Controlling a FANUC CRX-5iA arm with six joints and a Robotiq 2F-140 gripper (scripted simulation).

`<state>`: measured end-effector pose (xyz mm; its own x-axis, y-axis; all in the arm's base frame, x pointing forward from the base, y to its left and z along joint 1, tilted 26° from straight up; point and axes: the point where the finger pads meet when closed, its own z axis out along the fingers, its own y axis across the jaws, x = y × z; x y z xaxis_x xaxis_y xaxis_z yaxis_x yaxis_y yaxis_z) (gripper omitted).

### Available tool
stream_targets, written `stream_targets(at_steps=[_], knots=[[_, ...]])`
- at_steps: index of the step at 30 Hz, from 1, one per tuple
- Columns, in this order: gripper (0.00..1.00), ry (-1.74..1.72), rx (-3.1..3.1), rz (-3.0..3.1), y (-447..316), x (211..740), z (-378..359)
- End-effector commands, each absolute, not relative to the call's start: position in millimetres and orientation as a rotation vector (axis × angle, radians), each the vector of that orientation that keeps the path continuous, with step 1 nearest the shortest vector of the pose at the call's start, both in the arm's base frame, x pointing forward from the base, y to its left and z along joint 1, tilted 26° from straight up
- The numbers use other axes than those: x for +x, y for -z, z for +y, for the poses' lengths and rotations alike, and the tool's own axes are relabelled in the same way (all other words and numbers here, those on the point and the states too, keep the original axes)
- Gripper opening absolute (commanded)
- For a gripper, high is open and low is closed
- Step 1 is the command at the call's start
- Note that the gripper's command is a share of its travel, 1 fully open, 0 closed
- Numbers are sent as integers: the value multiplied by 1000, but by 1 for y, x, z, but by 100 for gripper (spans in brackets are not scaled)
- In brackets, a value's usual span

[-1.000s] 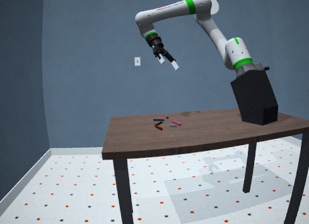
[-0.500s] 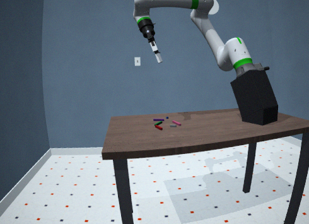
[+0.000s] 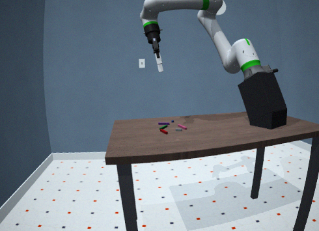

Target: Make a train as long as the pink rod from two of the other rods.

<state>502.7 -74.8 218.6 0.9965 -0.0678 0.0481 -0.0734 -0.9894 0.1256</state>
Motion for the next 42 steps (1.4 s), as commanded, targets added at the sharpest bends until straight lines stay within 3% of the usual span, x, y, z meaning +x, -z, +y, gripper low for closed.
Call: stream_targets(at_steps=[1,21,42], knots=[[100,-108,2949,-137,-194,503,-110],[100,-215,2731,-29,-81,456,-234],[100,-237,2708,142,-9,404,-250]])
